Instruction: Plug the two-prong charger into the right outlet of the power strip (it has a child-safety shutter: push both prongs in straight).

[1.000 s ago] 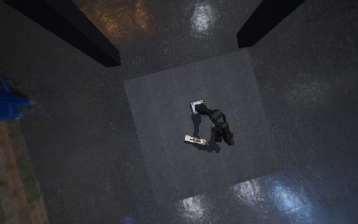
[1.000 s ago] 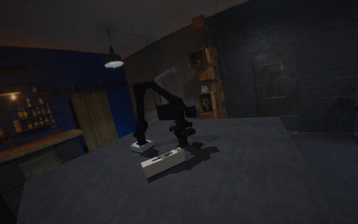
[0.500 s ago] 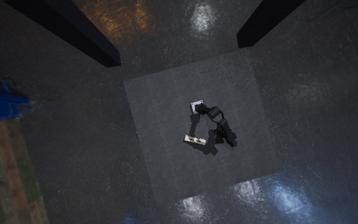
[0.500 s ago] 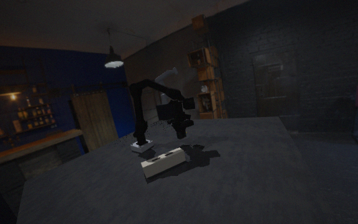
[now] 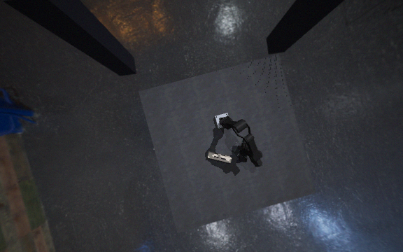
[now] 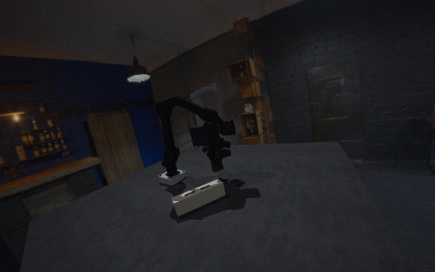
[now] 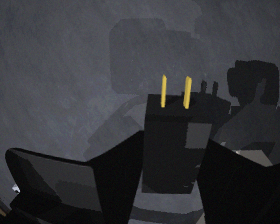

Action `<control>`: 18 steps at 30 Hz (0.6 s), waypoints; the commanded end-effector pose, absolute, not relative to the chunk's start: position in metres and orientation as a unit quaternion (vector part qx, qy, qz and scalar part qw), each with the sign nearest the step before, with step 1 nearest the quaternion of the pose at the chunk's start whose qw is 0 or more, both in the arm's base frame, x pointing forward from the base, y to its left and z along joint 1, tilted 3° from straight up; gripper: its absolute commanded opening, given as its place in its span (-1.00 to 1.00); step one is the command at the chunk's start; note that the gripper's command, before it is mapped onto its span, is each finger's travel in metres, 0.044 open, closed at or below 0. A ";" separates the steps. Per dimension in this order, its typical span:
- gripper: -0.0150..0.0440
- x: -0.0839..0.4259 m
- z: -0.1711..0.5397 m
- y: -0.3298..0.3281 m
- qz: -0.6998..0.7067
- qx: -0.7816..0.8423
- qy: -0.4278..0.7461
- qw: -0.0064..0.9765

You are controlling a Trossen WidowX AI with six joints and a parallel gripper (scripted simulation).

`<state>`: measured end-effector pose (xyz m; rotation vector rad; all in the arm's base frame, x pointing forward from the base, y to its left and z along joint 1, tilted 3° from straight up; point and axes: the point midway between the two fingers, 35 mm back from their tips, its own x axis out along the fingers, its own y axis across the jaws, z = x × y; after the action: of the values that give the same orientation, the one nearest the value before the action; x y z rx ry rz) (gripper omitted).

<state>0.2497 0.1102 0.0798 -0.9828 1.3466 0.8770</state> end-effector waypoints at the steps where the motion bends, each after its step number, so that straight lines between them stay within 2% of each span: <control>1: -0.49 0.251 0.080 0.103 0.360 -0.401 0.587 0.604; 18: -0.49 0.250 0.072 0.069 0.291 -0.320 0.630 0.645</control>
<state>0.2498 0.0744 0.0720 -0.7729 1.4311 0.6957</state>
